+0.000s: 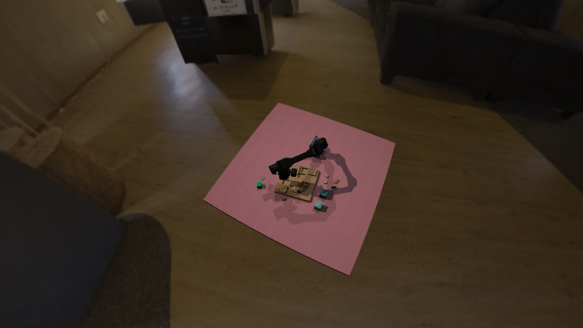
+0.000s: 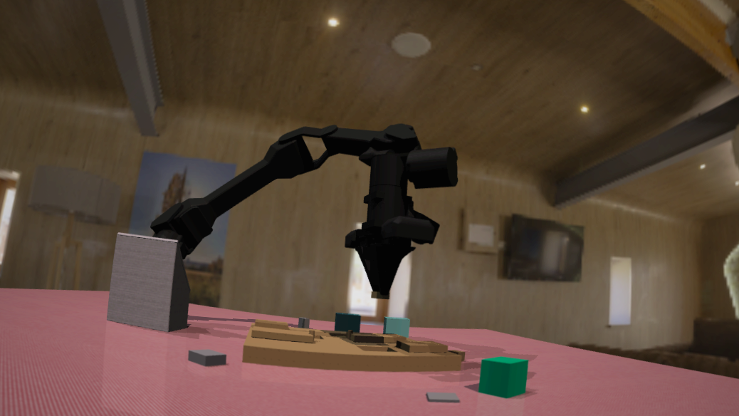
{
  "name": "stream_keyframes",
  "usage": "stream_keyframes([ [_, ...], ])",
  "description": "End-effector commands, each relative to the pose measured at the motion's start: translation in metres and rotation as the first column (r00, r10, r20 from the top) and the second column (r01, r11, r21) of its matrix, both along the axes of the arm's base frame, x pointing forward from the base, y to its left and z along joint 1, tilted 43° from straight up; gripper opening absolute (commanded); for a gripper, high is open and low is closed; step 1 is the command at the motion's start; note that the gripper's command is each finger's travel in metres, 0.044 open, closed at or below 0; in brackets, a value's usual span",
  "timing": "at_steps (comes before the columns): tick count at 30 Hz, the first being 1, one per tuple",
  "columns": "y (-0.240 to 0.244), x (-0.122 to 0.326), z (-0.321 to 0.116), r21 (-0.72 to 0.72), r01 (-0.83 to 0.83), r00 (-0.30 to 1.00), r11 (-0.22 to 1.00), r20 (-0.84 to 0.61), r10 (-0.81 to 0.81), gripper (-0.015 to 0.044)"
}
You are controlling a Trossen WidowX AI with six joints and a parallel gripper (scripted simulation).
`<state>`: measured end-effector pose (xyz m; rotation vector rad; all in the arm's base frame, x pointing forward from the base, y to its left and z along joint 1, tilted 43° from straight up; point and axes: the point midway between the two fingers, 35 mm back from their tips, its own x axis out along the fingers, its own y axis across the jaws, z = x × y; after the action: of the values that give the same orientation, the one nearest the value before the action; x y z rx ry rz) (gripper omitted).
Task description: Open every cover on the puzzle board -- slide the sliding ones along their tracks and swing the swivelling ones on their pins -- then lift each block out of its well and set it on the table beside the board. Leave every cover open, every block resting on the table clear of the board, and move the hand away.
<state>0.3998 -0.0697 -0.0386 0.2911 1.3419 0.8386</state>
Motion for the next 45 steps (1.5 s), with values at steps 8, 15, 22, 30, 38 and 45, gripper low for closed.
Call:
stream_keyframes([
  [8,-0.025,-0.007,-0.014,-0.010,-0.005,1.000,1.000,0.001,0.005,0.0080],
  [15,-0.046,-0.015,-0.030,-0.015,-0.004,1.000,1.000,0.001,0.004,0.0080],
  [22,-0.066,-0.025,-0.046,-0.018,-0.004,1.000,1.000,0.000,0.004,0.0080],
  [30,-0.088,-0.039,-0.065,-0.019,-0.004,1.000,1.000,0.000,0.004,0.0080],
  [38,-0.108,-0.054,-0.083,-0.017,-0.006,1.000,1.000,0.000,0.006,0.0080],
  [45,-0.122,-0.067,-0.097,-0.014,-0.007,1.000,1.000,0.000,0.007,0.0080],
])
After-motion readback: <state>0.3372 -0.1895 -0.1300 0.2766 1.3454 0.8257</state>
